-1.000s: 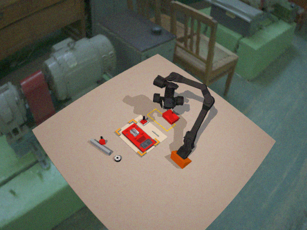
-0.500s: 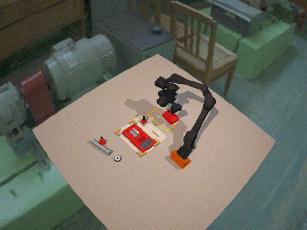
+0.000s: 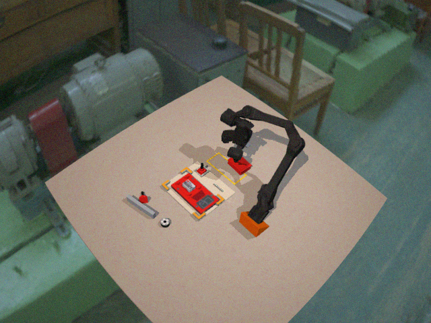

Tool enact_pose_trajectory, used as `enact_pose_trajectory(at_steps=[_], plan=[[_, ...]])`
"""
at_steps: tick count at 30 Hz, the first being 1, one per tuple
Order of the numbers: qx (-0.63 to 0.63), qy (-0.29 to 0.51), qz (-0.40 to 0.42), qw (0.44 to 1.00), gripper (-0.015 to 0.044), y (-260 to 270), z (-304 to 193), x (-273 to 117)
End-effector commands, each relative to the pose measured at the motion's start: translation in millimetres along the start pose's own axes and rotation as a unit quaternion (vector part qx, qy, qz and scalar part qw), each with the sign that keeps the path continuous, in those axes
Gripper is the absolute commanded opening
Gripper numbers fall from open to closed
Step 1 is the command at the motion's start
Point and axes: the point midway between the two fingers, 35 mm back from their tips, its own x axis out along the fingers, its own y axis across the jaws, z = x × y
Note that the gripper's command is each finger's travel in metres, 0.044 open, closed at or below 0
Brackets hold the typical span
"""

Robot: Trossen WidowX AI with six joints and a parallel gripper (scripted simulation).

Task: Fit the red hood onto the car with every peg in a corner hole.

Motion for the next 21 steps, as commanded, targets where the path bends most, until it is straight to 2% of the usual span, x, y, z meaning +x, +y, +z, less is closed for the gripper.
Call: enact_pose_trajectory(at_steps=[1, 21], plan=[[0.252, -0.011, -0.009, 0.968, 0.0440, -8.3, -10.1, 1.5], [0.252, -0.011, -0.009, 0.968, 0.0440, -8.6, -9.5, 5.6]])
